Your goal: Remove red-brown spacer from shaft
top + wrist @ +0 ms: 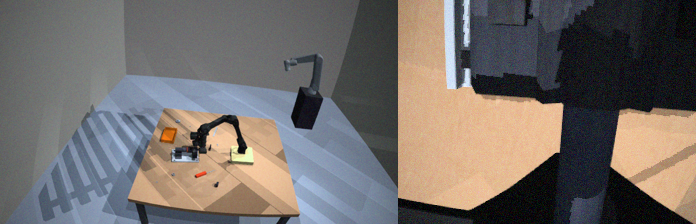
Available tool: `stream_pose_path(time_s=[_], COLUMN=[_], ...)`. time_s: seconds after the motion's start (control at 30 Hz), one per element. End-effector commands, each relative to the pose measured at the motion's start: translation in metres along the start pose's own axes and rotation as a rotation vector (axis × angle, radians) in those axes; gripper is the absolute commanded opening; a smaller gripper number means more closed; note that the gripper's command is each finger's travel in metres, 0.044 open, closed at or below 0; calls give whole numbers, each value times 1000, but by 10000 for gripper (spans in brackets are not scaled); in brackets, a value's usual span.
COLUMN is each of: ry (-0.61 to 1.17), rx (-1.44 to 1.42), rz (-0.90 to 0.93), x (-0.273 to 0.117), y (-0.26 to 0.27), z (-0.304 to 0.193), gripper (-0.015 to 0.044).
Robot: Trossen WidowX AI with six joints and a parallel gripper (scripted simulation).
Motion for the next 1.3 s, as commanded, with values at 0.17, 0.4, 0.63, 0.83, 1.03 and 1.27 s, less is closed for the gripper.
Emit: stream_pose_path(time_s=[0.17, 0.4, 0.63, 0.83, 1.03, 1.27], ry=[3, 3, 4, 4, 4, 4], rx=[1, 1, 1, 1, 1, 1], rz=[-2, -2, -2, -2, -2, -2], x=[0, 0, 0, 0, 0, 0], y=[0, -1, -1, -1, -1, -1], z=[-2, -2, -3, -4, -4, -5], gripper=[0, 0, 0, 0, 0, 0])
Point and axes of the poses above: the point midway between the two fingers, 35 mm back from their tips, its own x axis out along the fingers, its own y axis across the jaws, z = x × y, the point moved 3 cm from there along -x, back along the fingers, and after that the axes turned 13 degrees about x, right-handed, at the moved point
